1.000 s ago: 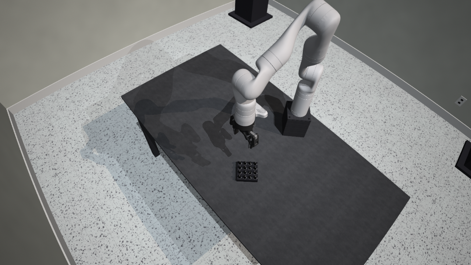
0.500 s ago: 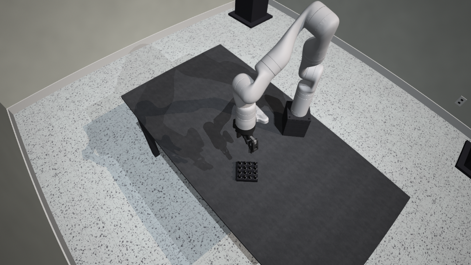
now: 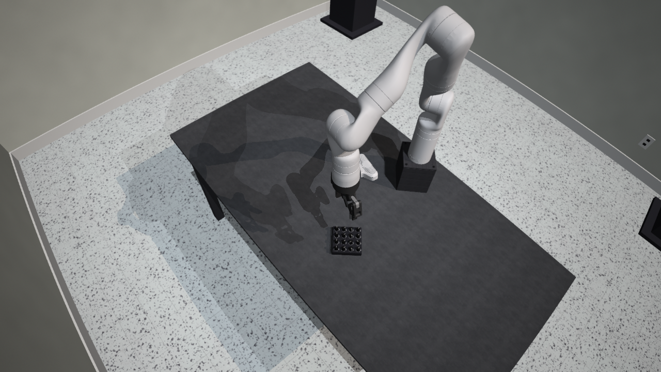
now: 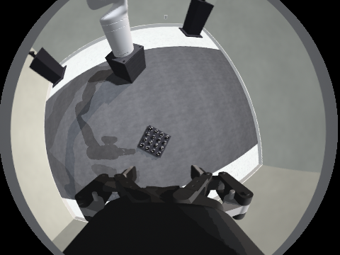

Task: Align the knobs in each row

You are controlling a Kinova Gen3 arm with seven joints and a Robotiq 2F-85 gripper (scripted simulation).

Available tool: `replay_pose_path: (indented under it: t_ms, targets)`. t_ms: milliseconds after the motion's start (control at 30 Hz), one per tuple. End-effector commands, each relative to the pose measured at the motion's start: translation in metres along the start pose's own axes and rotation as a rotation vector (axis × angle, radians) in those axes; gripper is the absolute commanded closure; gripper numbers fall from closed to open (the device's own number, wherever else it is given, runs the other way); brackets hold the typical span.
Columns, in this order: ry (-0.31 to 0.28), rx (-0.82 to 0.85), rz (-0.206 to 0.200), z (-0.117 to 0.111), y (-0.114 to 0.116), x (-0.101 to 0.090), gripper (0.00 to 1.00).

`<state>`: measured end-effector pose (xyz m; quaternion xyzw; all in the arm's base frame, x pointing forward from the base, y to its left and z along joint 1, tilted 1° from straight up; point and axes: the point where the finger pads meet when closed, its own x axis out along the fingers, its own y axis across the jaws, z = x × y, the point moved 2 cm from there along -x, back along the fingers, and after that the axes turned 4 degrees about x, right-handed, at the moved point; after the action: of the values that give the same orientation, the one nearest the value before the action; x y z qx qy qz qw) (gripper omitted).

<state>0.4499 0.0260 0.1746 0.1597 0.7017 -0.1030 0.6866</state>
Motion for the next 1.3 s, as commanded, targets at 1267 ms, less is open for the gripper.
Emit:
replay_pose_path:
  t_ms: [1267]
  targets:
    - [0.029,0.293,0.044,-0.008,0.011,0.042,0.00]
